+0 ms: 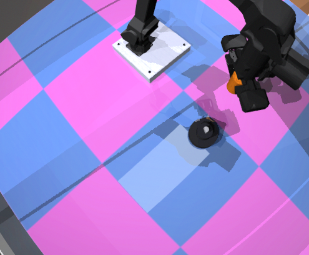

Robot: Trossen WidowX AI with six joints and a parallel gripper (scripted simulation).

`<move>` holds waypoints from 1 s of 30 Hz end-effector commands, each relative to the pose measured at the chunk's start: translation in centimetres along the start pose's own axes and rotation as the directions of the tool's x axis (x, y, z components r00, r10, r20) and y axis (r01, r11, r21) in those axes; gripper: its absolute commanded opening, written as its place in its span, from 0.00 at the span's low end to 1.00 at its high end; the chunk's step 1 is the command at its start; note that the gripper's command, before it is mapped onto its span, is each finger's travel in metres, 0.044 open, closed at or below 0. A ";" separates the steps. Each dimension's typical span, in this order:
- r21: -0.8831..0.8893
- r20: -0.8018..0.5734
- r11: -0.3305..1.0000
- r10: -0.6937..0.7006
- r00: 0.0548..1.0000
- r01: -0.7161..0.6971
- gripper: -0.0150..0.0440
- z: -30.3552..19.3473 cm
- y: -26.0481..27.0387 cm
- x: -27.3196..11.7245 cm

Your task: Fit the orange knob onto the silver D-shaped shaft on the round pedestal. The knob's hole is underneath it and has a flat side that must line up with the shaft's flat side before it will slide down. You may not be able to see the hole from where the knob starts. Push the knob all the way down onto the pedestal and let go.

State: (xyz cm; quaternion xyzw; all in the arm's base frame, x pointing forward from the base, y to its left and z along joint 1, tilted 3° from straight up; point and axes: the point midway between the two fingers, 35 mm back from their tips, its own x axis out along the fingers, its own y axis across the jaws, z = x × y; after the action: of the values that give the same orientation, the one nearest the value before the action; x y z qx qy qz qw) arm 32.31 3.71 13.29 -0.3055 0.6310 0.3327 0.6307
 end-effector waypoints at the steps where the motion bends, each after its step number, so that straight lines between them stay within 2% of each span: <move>1: -0.002 0.000 1.000 -0.008 1.000 0.008 0.25 -0.8 -1.2 0.3; 30: -0.004 -0.009 1.000 -0.012 1.000 0.011 0.25 -7.3 -7.4 3.1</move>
State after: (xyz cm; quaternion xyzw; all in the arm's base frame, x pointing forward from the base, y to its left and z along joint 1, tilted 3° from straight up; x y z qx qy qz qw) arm 33.85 -5.27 10.08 -0.3081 0.6324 0.3303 0.6294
